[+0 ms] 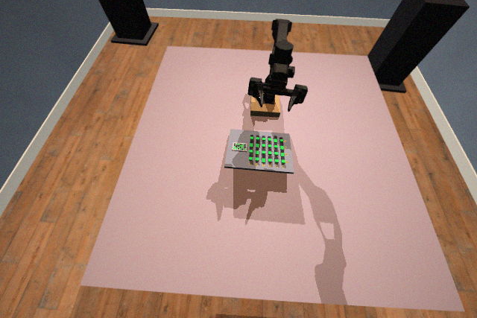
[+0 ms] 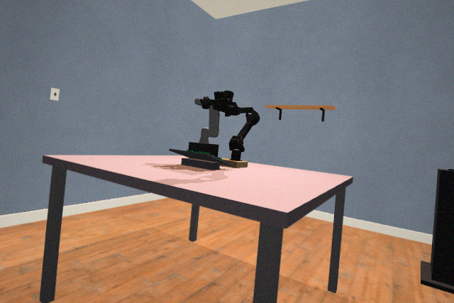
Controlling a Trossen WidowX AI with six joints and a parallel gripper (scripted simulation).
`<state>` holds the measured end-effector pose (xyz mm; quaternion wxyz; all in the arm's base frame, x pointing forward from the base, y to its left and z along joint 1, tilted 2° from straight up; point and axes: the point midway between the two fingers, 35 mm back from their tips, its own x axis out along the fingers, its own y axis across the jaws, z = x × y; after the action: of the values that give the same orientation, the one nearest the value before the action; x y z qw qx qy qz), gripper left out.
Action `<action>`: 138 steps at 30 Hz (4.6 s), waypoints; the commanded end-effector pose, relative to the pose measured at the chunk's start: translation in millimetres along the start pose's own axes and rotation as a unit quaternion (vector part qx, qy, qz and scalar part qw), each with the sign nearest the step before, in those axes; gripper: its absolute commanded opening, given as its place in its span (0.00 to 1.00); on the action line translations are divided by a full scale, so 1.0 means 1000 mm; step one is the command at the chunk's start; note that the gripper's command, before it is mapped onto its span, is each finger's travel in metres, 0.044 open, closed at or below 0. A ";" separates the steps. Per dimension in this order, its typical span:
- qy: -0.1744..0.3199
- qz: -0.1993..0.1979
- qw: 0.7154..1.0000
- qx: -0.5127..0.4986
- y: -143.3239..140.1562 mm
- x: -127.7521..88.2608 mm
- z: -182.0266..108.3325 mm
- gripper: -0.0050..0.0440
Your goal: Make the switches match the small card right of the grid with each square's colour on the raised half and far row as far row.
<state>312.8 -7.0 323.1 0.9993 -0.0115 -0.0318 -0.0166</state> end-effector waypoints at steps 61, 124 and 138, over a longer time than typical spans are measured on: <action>0.652 0.043 0.757 -0.008 -0.110 -0.029 -0.247 0.10; 0.652 0.043 0.757 -0.008 -0.111 -0.023 -0.218 0.10; 0.655 0.043 0.754 -0.008 -0.024 0.017 -0.202 0.10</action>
<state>329.4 -61.6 118.8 0.7748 -0.0066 0.6317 0.0234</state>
